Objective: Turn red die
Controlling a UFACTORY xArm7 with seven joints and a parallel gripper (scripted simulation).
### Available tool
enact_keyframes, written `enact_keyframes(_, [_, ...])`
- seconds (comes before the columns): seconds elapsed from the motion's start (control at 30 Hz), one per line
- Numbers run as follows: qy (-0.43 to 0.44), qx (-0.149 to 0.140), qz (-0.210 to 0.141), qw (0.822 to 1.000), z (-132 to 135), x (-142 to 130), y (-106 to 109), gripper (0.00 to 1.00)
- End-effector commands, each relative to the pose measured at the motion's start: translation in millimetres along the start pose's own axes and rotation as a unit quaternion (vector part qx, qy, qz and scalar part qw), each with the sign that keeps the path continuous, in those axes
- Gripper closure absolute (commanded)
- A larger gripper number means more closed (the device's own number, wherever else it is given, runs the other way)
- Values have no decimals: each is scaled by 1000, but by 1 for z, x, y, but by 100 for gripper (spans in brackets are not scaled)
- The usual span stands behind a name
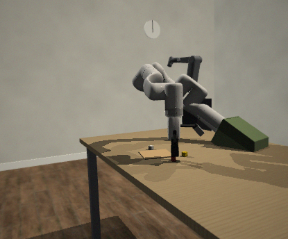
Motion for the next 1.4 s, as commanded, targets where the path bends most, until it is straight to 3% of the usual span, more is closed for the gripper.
enact_keyframes(0.0, [0, -2, -1, 1000, 1, 0, -2, 64])
enact_keyframes(0.57, [0, -2, -1, 1000, 1, 0, -19, 64])
enact_keyframes(1.37, [0, -2, -1, 1000, 1, 0, -20, 64])
Point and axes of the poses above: the point where the finger pads meet when closed, its own y axis back along the fingers, its own z axis across the jaws, x = y × z, the point moved 7 cm from there along y, back along the fingers, and after that the axes turned 8 degrees about y, right-handed, at the moved point
